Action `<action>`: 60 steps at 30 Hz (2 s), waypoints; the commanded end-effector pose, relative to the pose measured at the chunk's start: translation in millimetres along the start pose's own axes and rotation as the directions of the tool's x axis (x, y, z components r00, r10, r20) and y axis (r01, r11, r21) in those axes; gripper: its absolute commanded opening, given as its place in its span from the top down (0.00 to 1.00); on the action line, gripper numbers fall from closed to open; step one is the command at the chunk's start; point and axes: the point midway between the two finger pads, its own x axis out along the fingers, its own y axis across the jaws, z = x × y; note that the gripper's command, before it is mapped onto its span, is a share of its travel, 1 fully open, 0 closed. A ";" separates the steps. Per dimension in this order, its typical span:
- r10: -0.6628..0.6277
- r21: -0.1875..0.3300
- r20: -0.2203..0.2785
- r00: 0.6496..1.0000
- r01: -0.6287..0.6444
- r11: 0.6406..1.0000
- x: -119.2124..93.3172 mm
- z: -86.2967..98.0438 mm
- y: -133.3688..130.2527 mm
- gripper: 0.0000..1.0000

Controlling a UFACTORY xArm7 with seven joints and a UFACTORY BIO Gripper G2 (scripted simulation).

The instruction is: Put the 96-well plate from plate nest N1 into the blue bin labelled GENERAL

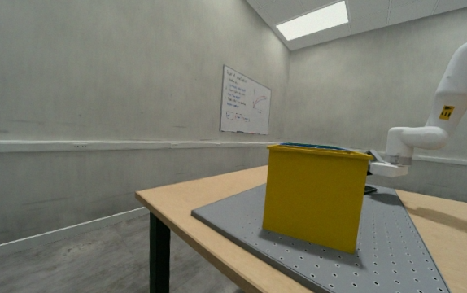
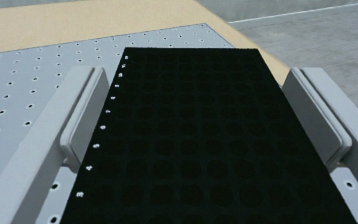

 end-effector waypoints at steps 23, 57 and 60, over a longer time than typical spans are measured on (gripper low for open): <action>0.000 0.000 0.004 1.000 0.000 1.000 1.2 39.8 0.0 1.00; 0.000 0.000 0.004 1.000 0.000 1.000 1.2 90.0 -0.1 1.00; 0.000 0.000 0.004 1.000 0.000 1.000 1.2 95.0 -0.1 1.00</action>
